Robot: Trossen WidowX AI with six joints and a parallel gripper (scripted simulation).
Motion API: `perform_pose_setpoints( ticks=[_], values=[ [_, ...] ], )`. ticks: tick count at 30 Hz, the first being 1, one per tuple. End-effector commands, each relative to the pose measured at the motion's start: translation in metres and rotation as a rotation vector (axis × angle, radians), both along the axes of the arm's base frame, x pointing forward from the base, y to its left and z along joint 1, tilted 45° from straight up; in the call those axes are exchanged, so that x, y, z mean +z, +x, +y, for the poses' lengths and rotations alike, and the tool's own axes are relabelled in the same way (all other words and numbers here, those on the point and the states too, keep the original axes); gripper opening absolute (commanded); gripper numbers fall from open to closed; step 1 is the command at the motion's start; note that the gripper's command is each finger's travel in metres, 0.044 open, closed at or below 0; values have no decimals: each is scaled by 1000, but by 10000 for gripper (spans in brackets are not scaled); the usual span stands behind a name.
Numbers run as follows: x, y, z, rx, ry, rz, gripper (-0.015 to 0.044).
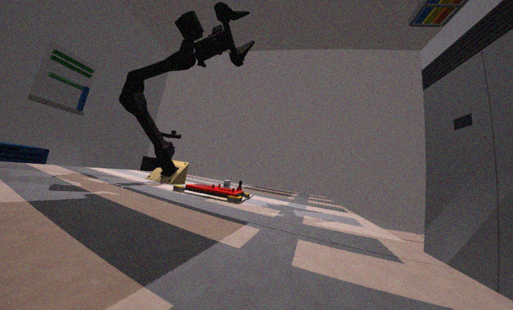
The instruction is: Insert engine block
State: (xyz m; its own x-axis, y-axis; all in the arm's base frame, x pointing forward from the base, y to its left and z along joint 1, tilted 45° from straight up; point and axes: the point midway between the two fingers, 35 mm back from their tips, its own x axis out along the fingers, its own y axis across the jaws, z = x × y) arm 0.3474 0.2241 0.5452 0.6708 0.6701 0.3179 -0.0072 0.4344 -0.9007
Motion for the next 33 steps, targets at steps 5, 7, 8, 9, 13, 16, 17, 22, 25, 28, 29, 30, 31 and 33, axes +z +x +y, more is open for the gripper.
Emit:
perform_pose_setpoints(
  ticks=[5, 7, 8, 9, 13, 16, 17, 22, 25, 28, 29, 30, 31, 33],
  values=[
    [-56, 32, 20, -8, 9, 256, 440],
    [-72, 38, 24, -15, 11, 324, 440],
    [-80, 41, 26, -19, 12, 358, 440],
    [-88, 44, 28, -24, 14, 392, 440],
    [-120, 55, 36, -47, 16, 526, 440],
    [-145, 60, 41, -69, 17, 623, 440],
    [-153, 62, 42, -79, 17, 657, 440],
    [-197, 68, 48, -134, 14, 819, 440],
    [-222, 69, 50, -173, 10, 911, 440],
    [-249, 69, 51, -218, 5, 1003, 440],
    [-257, 69, 52, -235, 2, 1033, 440],
    [-266, 68, 52, -252, 0, 1062, 440],
    [-275, 68, 52, -270, -3, 1091, 440],
    [-292, 66, 51, -307, -9, 1147, 440]
  ],
)
